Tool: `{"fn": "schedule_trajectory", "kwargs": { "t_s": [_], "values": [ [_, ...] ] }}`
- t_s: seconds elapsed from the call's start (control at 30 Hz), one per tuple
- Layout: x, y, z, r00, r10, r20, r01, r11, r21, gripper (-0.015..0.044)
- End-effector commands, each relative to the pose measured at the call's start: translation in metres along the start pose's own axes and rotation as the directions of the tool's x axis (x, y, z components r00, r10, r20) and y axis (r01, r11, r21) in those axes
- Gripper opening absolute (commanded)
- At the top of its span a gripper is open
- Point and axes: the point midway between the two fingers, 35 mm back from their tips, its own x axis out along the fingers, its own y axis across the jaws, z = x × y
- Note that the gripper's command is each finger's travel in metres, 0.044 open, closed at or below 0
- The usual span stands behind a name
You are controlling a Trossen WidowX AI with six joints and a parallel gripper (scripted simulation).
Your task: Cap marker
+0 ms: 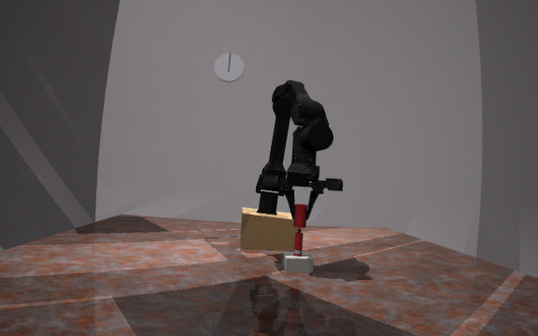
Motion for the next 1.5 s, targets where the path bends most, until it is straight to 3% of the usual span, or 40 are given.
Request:
{"fn": "schedule_trajectory", "kwargs": {
  "t_s": [0.0,0.8,1.43,1.47],
  "values": [
    [0.01,0.0,0.0,1.0,-0.001,-0.009,0.001,1.0,0.004,0.0],
    [0.048,0.0,-0.002,1.0,0.0,-0.01,0.001,1.0,0.004,0.0],
    [0.049,0.0,-0.002,1.0,0.0,-0.01,0.001,1.0,0.004,0.0],
    [0.048,0.0,-0.002,1.0,0.0,-0.01,0.0,1.0,0.001,0.0026]
  ]
}}
